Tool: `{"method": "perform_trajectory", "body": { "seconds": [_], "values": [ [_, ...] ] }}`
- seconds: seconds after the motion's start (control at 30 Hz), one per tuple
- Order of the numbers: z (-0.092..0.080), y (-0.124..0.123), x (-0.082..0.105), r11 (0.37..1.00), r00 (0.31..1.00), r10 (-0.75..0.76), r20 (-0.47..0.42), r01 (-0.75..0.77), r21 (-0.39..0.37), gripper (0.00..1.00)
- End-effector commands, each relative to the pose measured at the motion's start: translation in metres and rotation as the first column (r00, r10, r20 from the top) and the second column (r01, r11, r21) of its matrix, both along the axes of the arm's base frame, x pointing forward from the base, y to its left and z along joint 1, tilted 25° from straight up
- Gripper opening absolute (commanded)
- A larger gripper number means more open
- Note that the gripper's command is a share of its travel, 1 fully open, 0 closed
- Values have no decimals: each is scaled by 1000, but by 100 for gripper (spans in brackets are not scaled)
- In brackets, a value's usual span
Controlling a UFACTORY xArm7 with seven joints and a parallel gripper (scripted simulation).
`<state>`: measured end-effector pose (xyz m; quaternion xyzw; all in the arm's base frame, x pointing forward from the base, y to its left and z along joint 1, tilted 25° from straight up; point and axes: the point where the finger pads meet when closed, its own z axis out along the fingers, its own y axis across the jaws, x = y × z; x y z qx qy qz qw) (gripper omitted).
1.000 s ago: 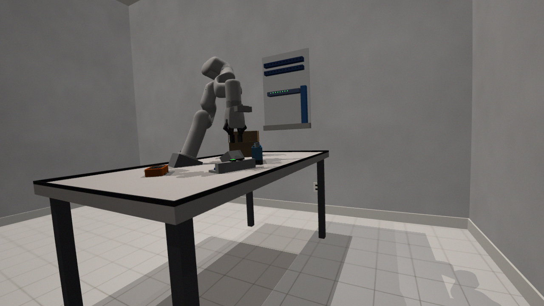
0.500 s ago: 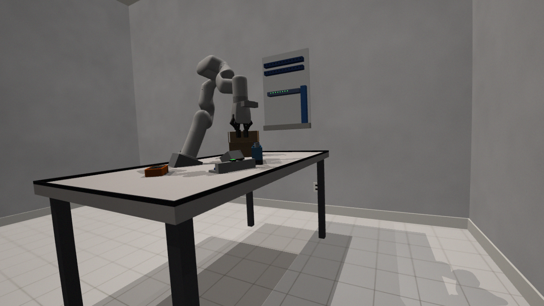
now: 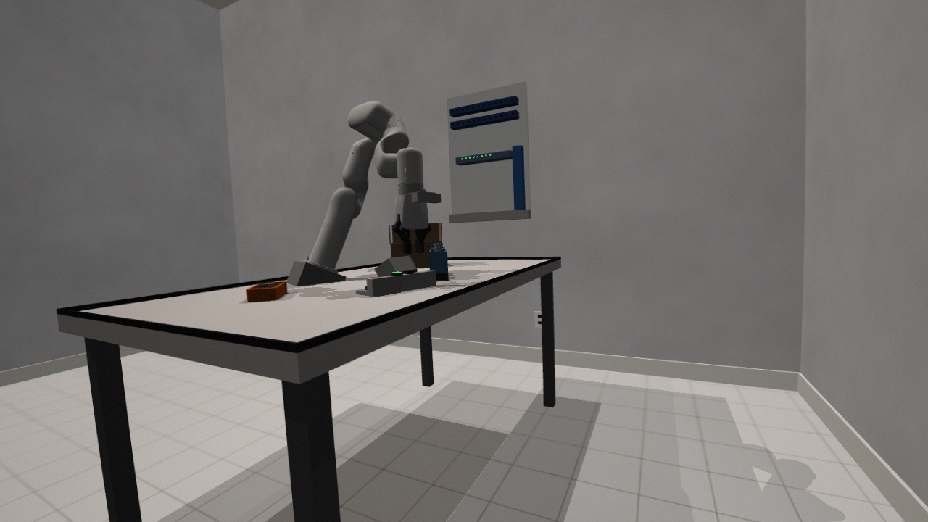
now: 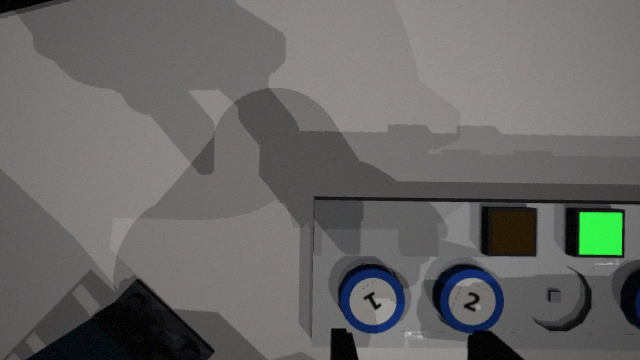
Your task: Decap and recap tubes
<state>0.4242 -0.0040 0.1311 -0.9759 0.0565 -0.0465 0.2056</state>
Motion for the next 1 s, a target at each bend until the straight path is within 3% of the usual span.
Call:
{"method": "perform_trajectory", "body": {
  "seconds": [0.0,0.37,0.97],
  "values": [
    [-16,7,6,1000,1000,1,4,-1,10,46],
    [-65,29,14,1000,1000,0,4,-1,10,46],
    [-69,31,13,1000,1000,0,4,0,10,46]
  ]
}}
